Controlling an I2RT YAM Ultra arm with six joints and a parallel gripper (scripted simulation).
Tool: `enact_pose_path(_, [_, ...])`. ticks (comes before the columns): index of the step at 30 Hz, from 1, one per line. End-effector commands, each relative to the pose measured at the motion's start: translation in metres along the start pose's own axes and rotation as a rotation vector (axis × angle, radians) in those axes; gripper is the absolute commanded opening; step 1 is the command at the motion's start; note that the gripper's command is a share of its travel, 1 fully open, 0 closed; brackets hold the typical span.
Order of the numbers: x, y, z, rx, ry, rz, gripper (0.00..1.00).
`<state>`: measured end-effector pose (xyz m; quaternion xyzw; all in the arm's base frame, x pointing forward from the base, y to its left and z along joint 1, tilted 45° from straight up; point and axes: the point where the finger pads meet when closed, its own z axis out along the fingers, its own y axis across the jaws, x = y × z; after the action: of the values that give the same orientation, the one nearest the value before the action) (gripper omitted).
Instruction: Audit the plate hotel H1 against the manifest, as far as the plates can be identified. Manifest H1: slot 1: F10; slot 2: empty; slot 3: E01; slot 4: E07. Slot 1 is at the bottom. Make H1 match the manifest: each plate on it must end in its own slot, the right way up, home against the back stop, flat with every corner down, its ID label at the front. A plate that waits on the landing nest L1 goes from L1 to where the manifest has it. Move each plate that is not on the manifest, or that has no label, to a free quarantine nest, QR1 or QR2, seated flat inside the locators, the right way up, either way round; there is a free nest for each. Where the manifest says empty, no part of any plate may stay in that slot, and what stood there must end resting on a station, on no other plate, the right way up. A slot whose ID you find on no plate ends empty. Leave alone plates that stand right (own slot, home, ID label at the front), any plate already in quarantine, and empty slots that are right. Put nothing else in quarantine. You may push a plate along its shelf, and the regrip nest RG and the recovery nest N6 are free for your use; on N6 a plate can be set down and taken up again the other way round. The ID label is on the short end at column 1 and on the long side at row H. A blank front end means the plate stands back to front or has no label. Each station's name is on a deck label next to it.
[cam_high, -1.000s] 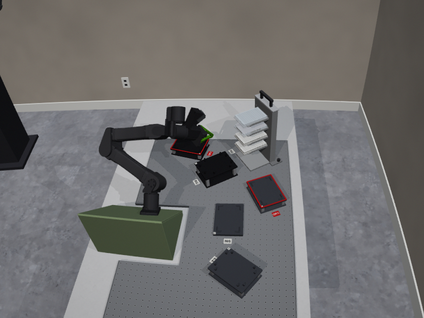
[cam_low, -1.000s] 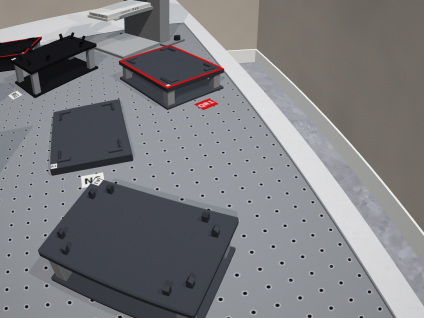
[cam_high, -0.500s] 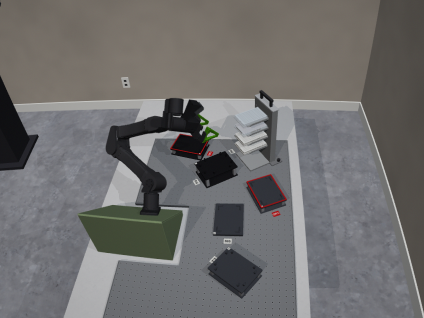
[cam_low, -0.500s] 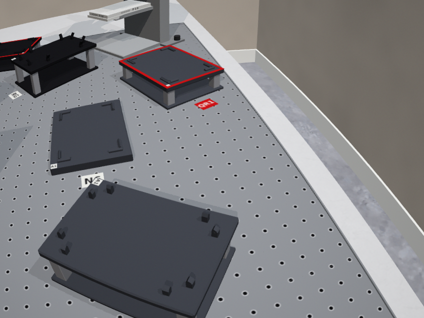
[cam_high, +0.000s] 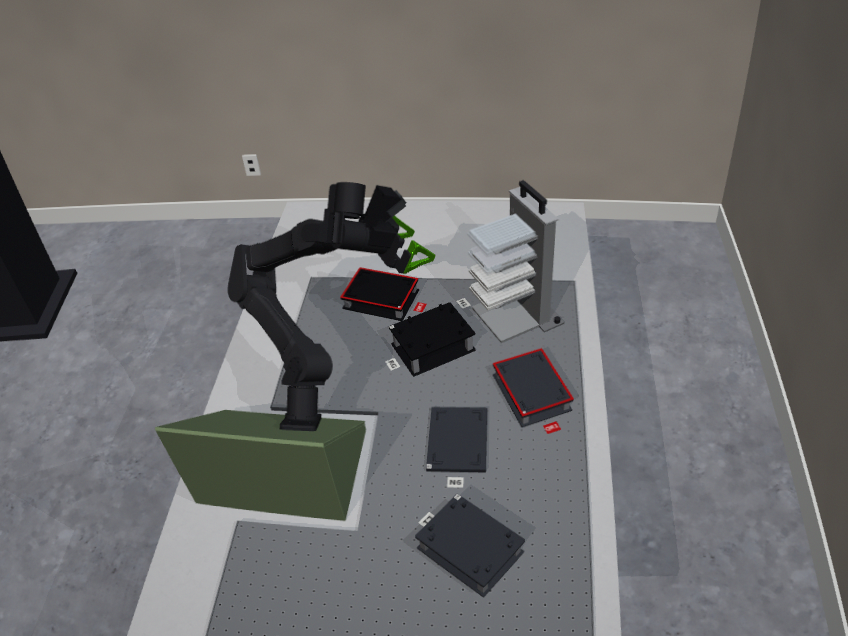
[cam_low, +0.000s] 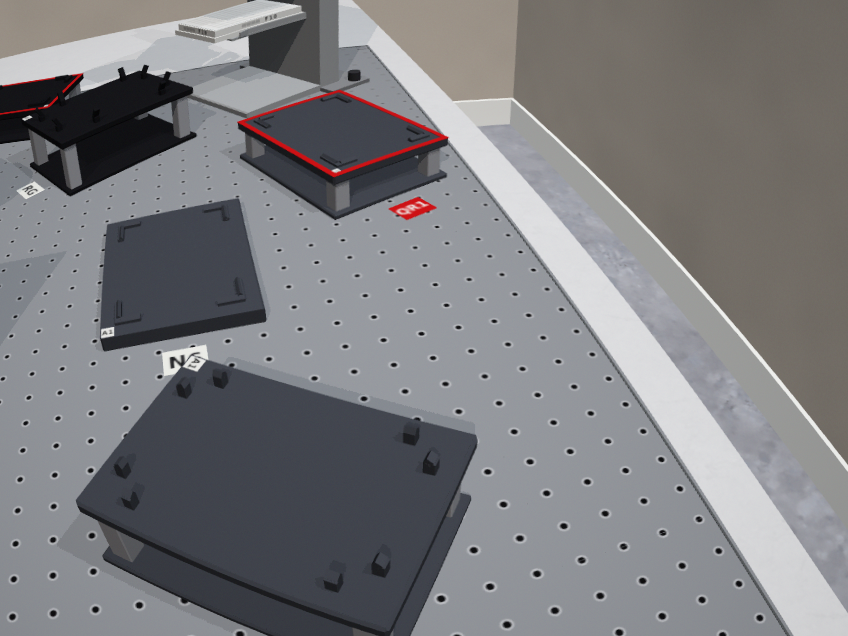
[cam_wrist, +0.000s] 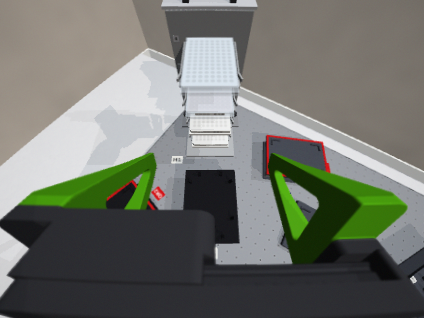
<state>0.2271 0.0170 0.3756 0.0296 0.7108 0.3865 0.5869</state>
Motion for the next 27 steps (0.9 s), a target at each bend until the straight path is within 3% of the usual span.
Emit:
enact_pose_path(1, [-0.0011,0.0024,-0.0004,-0.008,0.004,-0.004,1.00])
enact_pose_path(21, [-0.0011,0.0024,-0.0005,-0.008,0.004,-0.004,1.00])
enact_pose_path(27, [-0.0002,0.0025,0.0060,-0.008,0.004,-0.004,1.00])
